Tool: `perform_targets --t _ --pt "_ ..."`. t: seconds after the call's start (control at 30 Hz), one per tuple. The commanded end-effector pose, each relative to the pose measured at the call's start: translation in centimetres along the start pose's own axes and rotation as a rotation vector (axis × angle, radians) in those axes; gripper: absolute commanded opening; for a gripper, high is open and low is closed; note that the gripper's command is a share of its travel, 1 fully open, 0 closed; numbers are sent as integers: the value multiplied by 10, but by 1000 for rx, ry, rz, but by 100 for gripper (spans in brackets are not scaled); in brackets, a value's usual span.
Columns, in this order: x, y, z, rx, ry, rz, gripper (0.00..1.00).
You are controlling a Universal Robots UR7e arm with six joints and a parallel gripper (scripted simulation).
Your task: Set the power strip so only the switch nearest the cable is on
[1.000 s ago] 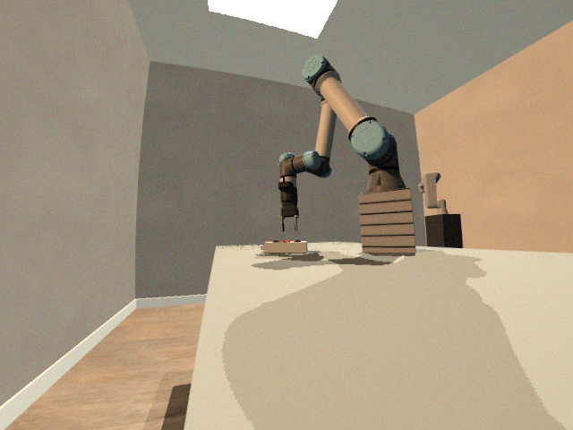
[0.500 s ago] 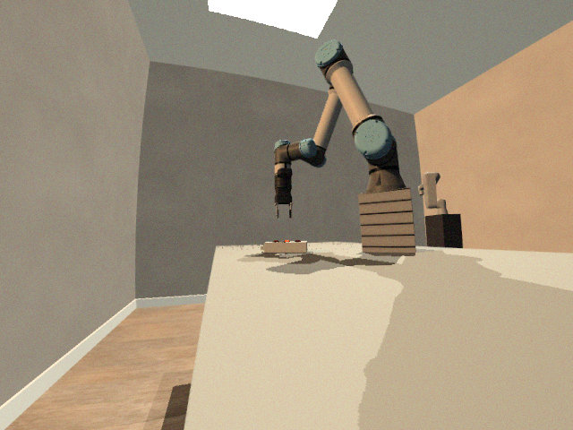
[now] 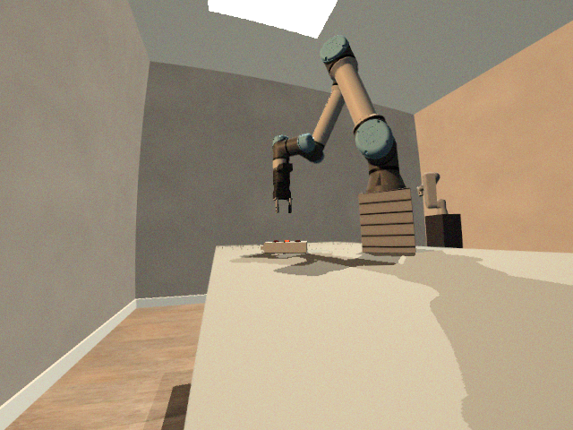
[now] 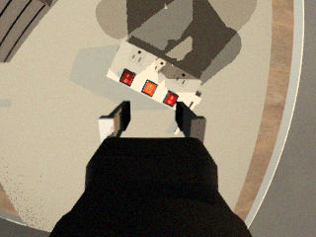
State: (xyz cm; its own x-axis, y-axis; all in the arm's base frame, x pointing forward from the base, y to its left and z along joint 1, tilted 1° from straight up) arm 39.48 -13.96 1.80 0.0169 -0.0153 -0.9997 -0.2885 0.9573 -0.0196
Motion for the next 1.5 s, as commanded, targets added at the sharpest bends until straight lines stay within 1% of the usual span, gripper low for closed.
perform_targets --t 0.0,0.43,0.8,1.03,1.3,1.37,1.47 --pt "0 0 0 -4 1 2 100" --pt "0 0 0 7 1 2 100" --pt "5 3 0 99 3 5 100" --pt "11 5 2 259 4 5 100" --pt "21 7 4 529 5 4 100" --pt "21 7 4 529 5 4 100" --pt "25 8 5 649 5 4 100"
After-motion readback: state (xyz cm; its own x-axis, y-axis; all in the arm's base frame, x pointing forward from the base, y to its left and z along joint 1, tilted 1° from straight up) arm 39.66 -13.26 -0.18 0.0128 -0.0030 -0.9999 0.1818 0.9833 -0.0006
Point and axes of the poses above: the point where the finger pads meet when closed, its own x axis out along the fingers, its own z axis across the jaws, y = z × x, the point moved 5 cm from there along -x, back along the fingers, and after that the axes turned 6 degrees about -x, right-handed, at the moved point
